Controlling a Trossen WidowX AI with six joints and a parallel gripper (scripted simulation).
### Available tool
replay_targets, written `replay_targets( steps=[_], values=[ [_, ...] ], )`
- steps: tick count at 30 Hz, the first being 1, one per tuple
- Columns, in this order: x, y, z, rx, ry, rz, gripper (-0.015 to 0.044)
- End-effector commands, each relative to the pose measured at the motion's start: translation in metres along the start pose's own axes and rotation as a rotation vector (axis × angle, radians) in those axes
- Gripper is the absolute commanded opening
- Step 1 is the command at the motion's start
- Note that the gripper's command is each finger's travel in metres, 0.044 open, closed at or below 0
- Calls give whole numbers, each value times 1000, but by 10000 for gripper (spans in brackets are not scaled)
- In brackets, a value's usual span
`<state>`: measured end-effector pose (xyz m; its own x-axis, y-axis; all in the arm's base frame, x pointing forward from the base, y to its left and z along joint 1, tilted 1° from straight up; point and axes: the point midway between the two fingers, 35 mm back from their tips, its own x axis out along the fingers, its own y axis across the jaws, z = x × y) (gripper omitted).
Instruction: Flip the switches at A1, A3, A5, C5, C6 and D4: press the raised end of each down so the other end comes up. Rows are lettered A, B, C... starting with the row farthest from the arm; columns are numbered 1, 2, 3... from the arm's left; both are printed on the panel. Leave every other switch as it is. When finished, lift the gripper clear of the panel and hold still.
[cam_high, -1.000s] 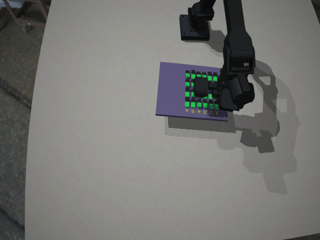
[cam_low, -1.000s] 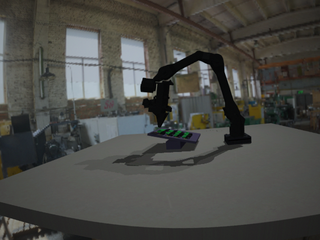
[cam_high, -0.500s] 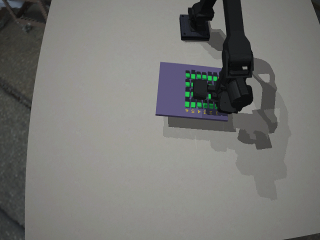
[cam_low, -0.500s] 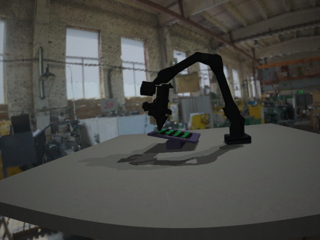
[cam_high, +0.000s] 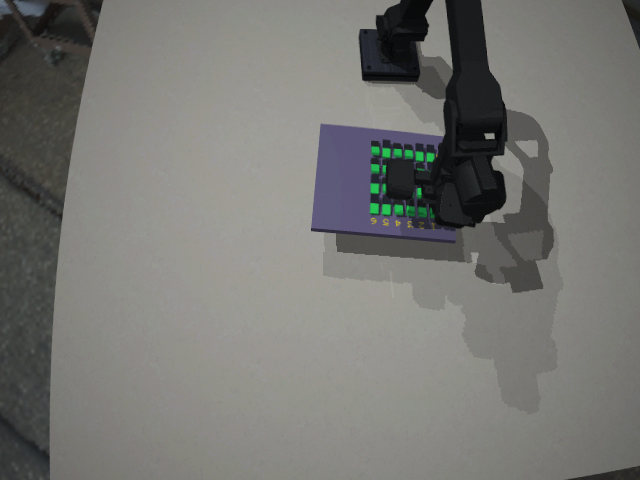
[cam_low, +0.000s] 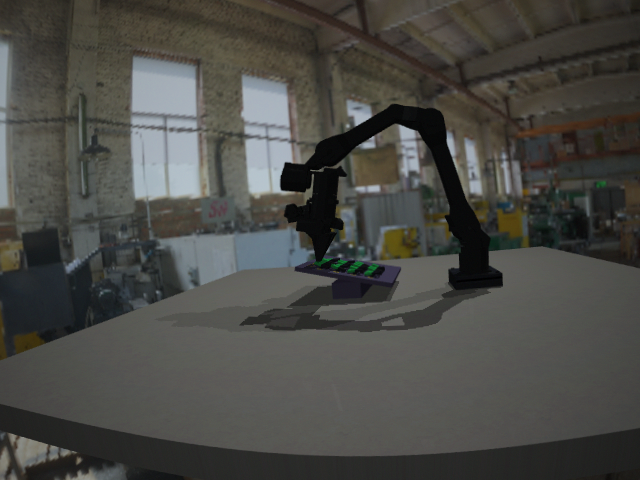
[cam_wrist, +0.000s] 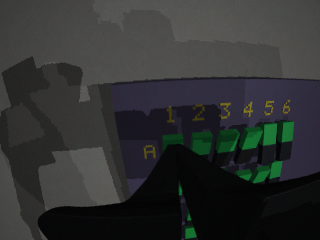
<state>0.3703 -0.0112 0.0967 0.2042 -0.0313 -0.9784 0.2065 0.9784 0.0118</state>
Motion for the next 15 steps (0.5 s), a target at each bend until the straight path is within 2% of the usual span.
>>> replay_targets(
  steps=[1, 15],
  values=[
    [1, 0, 0, 3, -2, 2, 0],
    [2, 0, 1, 3, -2, 2, 0]
  ],
)
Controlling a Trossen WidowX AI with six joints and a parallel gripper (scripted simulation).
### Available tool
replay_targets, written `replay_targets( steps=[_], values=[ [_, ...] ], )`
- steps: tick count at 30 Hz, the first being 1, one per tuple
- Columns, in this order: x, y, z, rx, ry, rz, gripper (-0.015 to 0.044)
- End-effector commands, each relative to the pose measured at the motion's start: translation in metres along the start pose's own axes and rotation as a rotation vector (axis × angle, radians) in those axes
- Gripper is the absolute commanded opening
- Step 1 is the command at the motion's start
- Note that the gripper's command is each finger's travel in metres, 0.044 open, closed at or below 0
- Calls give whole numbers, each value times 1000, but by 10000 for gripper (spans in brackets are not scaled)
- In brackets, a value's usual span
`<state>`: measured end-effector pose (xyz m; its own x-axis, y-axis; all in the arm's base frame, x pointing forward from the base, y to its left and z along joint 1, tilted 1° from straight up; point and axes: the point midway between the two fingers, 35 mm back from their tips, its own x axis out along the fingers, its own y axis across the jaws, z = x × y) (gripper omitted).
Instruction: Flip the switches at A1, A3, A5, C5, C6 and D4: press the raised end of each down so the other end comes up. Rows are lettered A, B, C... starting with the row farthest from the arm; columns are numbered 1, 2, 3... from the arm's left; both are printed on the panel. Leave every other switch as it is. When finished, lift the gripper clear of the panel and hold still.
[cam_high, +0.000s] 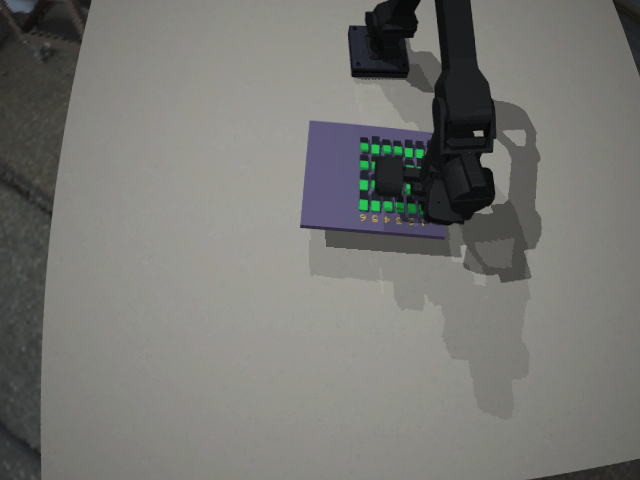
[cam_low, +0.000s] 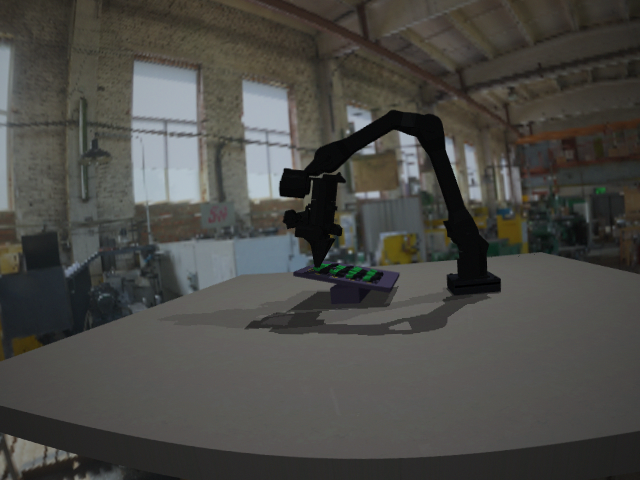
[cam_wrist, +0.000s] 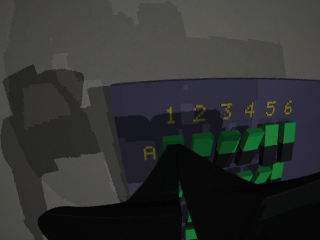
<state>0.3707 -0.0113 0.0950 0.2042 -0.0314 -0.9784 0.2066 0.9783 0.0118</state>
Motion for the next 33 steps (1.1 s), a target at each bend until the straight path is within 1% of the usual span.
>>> replay_targets(
  steps=[1, 28, 30, 32, 33],
  values=[
    [1, 0, 0, 3, -2, 2, 0],
    [4, 0, 1, 3, -2, 2, 0],
    [-10, 0, 1, 1, -6, 0, 0],
    [-46, 0, 0, 2, -21, 1, 0],
    [-57, 0, -2, 3, -25, 1, 0]
  ],
)
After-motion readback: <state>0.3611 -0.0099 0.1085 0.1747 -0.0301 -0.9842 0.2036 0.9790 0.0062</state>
